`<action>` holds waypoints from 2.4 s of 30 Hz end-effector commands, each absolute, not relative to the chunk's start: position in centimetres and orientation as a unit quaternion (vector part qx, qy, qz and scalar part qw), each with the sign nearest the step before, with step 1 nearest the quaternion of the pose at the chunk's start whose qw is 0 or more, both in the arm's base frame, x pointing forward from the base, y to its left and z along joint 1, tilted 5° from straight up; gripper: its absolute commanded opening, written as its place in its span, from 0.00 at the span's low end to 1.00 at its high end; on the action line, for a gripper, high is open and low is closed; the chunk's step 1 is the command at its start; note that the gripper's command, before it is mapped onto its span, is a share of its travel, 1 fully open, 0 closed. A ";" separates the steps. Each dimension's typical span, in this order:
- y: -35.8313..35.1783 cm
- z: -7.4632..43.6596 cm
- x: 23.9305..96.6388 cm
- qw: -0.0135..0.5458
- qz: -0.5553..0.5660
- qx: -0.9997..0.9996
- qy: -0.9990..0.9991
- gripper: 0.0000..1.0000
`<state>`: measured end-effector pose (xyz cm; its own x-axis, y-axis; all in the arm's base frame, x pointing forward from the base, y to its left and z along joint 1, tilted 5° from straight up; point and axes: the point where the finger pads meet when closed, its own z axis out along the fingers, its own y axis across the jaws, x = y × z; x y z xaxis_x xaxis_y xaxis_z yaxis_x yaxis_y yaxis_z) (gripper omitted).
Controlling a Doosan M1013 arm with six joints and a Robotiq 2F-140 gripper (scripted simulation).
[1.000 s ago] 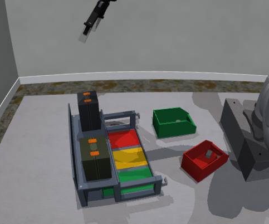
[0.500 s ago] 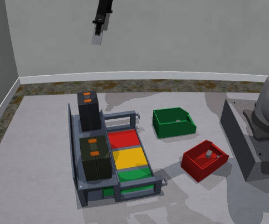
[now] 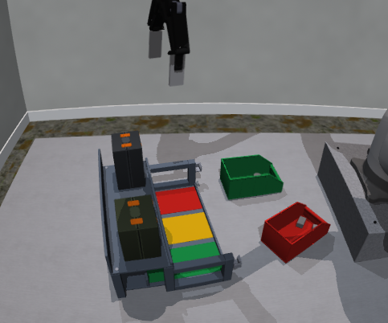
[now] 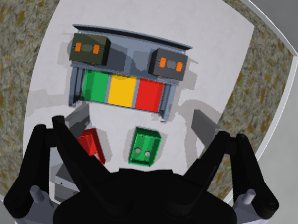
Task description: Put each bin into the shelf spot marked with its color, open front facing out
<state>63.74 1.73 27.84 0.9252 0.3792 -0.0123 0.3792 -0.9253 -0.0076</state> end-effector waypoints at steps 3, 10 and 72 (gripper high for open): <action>2.7 25.3 62.8 0.009 0.007 -0.950 -0.311 1.00; 3.1 24.4 62.5 0.011 0.007 -0.936 -0.351 1.00; 8.5 9.4 53.2 0.039 -0.001 -0.445 -0.895 1.00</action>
<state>54.12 8.21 10.50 -0.4998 0.8641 0.0592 0.8635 0.5024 -0.0435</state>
